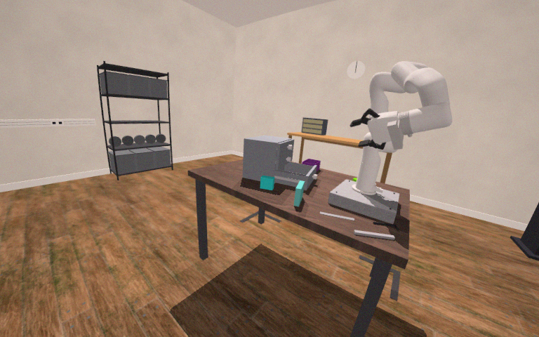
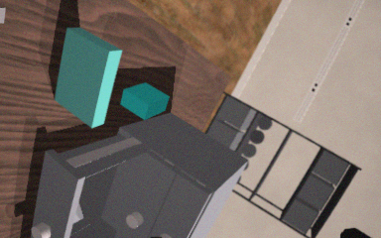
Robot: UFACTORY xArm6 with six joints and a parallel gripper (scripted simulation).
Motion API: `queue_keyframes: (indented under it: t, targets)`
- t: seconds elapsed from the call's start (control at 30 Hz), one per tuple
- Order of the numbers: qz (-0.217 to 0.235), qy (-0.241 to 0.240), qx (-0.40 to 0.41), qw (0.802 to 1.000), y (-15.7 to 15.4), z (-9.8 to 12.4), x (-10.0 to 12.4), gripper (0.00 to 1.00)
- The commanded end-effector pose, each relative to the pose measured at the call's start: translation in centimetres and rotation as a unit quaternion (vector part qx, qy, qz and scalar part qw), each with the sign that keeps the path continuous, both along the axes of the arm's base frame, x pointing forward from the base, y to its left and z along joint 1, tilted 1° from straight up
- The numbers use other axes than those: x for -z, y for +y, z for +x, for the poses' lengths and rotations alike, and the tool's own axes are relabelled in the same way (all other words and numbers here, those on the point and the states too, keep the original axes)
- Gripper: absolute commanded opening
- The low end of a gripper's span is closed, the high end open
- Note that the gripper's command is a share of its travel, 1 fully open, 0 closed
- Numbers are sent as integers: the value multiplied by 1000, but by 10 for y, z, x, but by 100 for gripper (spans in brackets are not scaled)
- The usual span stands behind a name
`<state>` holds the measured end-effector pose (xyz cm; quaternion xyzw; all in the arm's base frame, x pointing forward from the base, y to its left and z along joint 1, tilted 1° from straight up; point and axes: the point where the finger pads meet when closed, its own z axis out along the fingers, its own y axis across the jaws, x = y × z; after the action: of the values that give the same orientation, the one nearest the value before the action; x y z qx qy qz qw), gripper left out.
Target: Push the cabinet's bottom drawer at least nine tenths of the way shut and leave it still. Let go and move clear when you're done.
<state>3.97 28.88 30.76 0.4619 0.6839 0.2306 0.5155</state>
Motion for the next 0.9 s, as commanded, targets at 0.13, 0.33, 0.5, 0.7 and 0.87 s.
queue_keyframes:
  t: [0.13,0.33,0.5,0.7,0.87]
  targets:
    - [2,1,0,1000,0,0,-1,100]
    - [2,1,0,1000,0,0,-1,100]
    - [2,1,0,1000,0,0,-1,100]
    - [-1,6,8,1000,-1,4,1,100]
    - [-11,40,51,998,-10,27,11,100]
